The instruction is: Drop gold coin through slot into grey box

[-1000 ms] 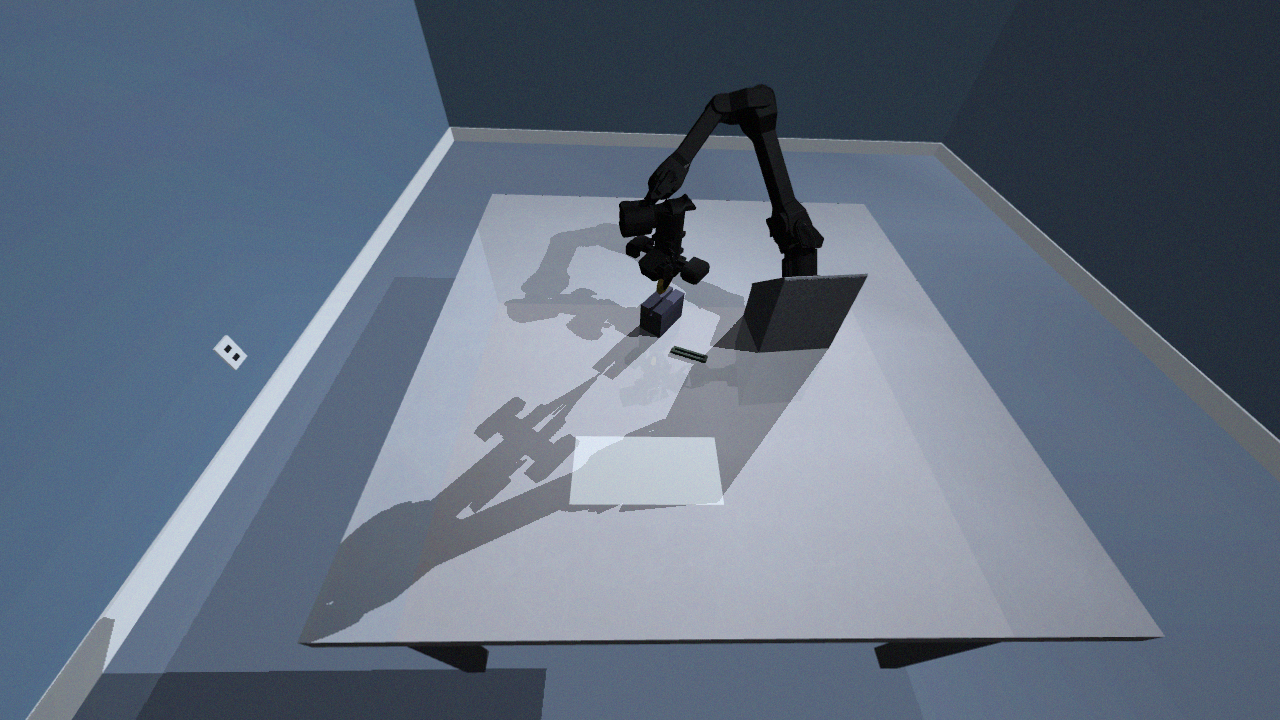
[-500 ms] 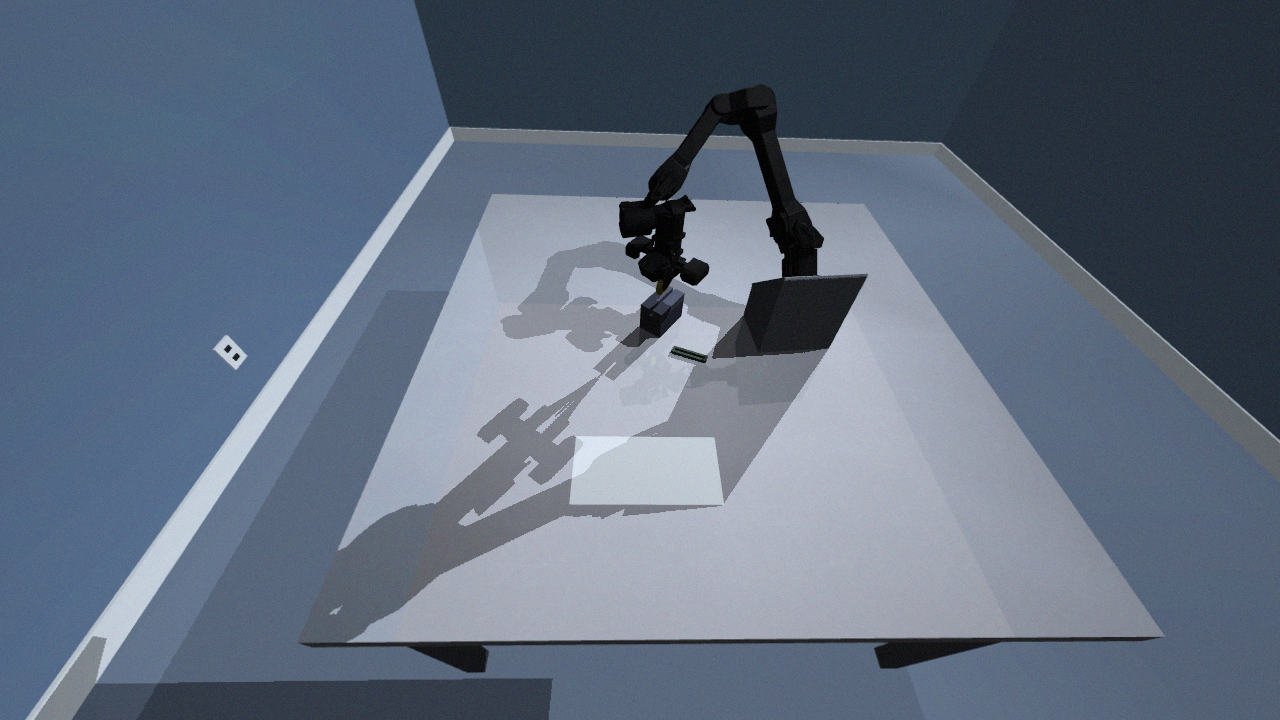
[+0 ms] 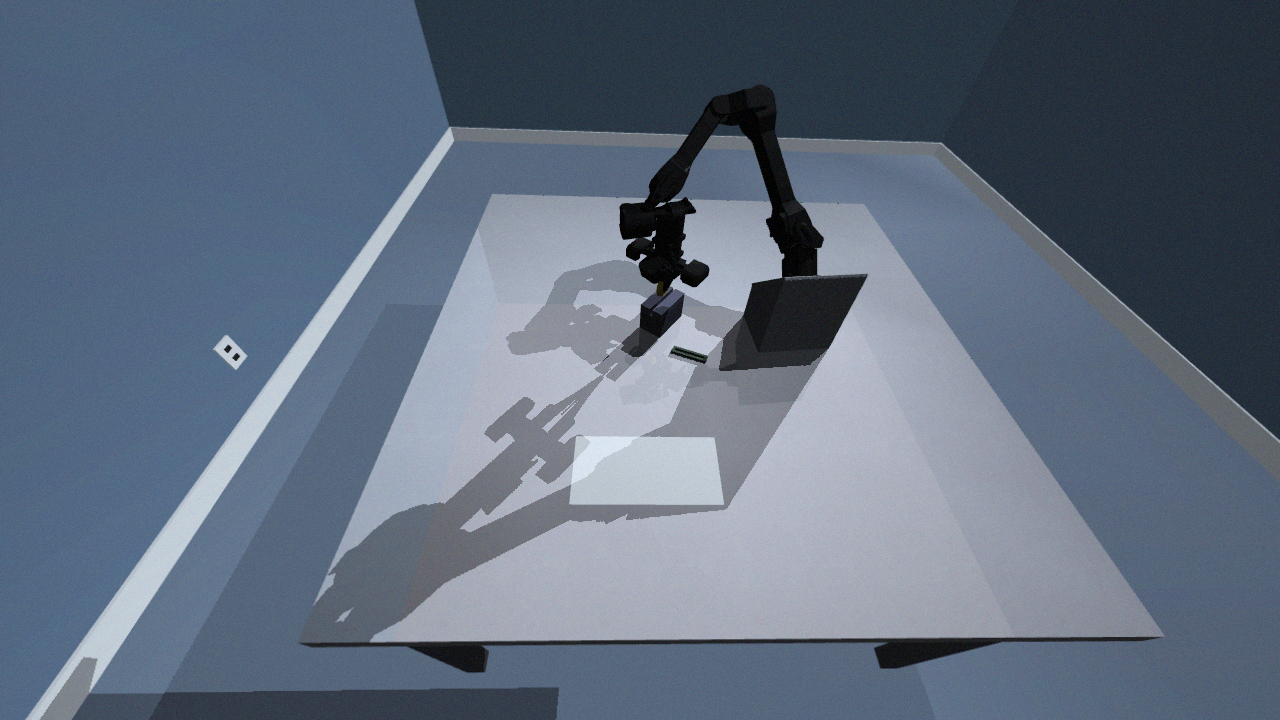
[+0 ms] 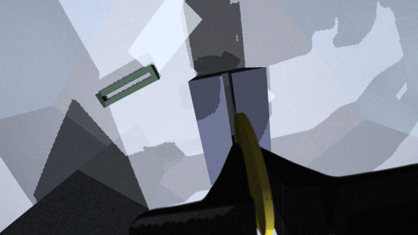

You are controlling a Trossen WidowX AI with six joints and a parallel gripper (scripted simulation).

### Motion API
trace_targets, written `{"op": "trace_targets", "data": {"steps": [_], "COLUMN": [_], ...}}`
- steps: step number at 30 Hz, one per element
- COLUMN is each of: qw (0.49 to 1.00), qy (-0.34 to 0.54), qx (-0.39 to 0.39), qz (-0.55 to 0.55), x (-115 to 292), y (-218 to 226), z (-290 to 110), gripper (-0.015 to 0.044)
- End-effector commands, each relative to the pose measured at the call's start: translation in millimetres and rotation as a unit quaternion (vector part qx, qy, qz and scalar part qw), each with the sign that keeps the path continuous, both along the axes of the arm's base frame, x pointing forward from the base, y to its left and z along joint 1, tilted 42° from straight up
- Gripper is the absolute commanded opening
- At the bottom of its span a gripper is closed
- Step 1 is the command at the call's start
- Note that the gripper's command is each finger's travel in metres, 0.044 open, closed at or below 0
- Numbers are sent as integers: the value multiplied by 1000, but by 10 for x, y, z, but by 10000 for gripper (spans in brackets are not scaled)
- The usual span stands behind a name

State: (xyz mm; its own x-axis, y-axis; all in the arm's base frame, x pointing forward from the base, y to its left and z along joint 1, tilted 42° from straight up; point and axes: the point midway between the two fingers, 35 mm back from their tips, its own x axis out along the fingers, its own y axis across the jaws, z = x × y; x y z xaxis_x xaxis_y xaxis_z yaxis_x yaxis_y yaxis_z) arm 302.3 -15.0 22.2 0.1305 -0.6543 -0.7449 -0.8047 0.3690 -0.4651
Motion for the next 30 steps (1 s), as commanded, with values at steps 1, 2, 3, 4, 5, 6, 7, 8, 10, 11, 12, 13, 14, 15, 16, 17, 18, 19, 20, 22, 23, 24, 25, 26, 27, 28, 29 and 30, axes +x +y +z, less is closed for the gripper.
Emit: {"op": "trace_targets", "data": {"steps": [1, 2, 3, 4, 5, 6, 7, 8, 10, 11, 12, 13, 14, 15, 16, 17, 18, 19, 20, 22, 23, 24, 25, 26, 27, 28, 29, 30], "qw": [1000, 1000, 1000, 1000, 1000, 1000, 1000, 1000, 1000, 1000, 1000, 1000, 1000, 1000, 1000, 1000, 1000, 1000, 1000, 1000, 1000, 1000, 1000, 1000, 1000, 1000, 1000, 1000], "qy": [3, 3, 3, 4, 4, 4, 4, 4, 5, 5, 5, 5, 4, 4, 4, 4, 4, 4, 4, 4, 4, 4, 4, 4, 4, 4, 4, 4], "qx": [-2, -2, -2, -2, -2, -2, -2, -2, -2, -2, -2, -2, -2, -2, -2, -2, -2, -2, -2, -2, -2, -2, -2, -2, -2, -2, -2, -2], "qz": [0, 0, 1, 1, 1, 1, 2, 2, 2, 2, 2, 2, 2, 2, 1, 1, 1, 1, 1, 1, 1, 1, 1, 1, 1, 1, 1, 1], "x": [4, 5, 6, 6, 5, 4, 3, 2, -1, -2, -3, -3, -4, -4, -3, -3, -2, 0, 1, 4, 6, 7, 8, 10, 11, 11, 12, 12], "y": [-19, -20, -21, -22, -23, -24, -26, -27, -31, -34, -36, -39, -42, -44, -47, -50, -53, -55, -58, -62, -64, -66, -67, -69, -70, -72, -73, -74], "z": [-24, -27, -30, -33, -36, -39, -41, -44, -49, -51, -52, -54, -55, -57, -58, -60, -61, -63, -65, -69, -71, -73, -76, -78, -81, -84, -87, -89], "gripper": [0, 0, 0, 0, 0, 0, 0, 0, 0, 0, 0, 0, 0, 0, 0, 0, 0, 0, 0, 0, 0, 0, 0, 0, 0, 0, 0, 0]}}
